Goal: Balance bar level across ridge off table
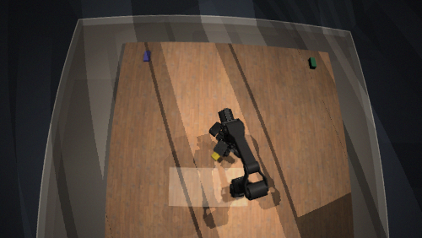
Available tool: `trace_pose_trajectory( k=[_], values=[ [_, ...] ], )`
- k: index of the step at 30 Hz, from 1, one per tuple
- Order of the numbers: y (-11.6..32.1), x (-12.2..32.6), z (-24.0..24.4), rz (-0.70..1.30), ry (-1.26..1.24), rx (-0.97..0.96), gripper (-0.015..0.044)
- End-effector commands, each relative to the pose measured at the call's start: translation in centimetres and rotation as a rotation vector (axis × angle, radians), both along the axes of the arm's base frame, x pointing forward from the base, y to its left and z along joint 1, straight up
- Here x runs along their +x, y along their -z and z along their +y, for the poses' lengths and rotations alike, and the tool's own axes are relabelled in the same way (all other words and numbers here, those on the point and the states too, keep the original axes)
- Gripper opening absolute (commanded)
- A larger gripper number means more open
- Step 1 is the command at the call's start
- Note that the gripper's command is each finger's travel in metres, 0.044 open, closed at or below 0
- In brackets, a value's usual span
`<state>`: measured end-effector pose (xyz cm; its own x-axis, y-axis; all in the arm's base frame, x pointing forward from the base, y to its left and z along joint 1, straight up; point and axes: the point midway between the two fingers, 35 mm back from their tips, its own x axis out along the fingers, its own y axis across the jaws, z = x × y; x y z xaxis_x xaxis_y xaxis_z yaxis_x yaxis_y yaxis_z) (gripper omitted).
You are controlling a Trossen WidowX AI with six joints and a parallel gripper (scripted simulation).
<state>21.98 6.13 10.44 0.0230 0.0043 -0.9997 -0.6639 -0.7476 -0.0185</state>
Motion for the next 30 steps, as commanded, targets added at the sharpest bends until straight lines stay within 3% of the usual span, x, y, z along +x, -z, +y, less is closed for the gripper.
trace_pose_trajectory(
  k=[1, 30],
  values=[
    [0.0, 0.0, 0.0, 0.0, 0.0, 0.0, 0.017],
    [0.0, 0.0, 0.0, 0.0, 0.0, 0.0, 0.0185]
  ],
)
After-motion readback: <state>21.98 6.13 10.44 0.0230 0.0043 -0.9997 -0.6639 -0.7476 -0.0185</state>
